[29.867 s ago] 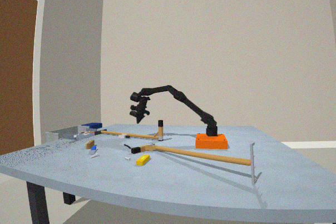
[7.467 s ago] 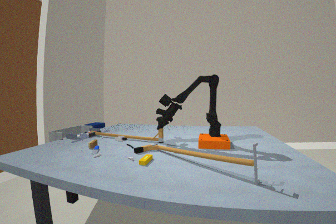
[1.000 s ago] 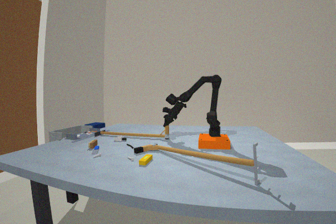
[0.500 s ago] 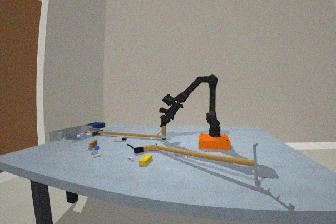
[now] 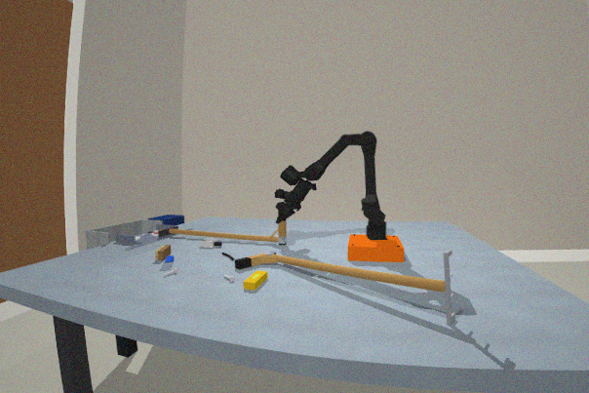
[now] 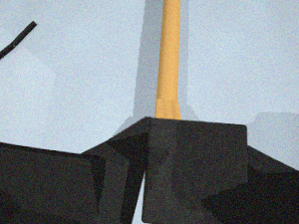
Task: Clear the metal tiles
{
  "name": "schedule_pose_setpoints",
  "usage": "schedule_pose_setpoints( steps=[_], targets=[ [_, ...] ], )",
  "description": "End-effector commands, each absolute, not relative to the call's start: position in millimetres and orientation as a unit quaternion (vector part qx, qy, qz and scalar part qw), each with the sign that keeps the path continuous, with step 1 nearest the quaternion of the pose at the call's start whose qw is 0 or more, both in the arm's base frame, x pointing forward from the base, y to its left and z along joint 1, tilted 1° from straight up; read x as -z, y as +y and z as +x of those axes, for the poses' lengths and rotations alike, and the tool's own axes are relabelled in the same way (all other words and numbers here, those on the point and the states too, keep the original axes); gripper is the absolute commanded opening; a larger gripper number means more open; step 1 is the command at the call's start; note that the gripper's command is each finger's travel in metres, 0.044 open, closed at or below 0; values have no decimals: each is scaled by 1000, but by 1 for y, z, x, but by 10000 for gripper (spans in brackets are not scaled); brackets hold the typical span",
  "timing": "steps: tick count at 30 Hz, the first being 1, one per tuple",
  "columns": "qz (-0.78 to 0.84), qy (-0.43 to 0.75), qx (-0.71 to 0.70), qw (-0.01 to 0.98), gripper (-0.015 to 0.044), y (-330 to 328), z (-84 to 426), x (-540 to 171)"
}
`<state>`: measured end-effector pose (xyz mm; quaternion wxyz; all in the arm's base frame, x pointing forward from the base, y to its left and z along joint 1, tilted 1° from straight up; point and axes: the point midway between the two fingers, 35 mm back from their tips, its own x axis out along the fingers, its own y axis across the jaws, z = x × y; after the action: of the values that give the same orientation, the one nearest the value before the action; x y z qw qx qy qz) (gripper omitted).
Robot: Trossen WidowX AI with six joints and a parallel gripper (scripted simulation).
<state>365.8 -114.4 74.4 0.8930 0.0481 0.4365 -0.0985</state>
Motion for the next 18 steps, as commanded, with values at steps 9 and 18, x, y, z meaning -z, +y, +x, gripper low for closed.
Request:
schedule_pose_setpoints(
  steps=[9,18],
  targets=[
    [48,429,102,896,0,-124,389,-79],
    [48,429,102,896,0,-128,402,-79]
  ],
)
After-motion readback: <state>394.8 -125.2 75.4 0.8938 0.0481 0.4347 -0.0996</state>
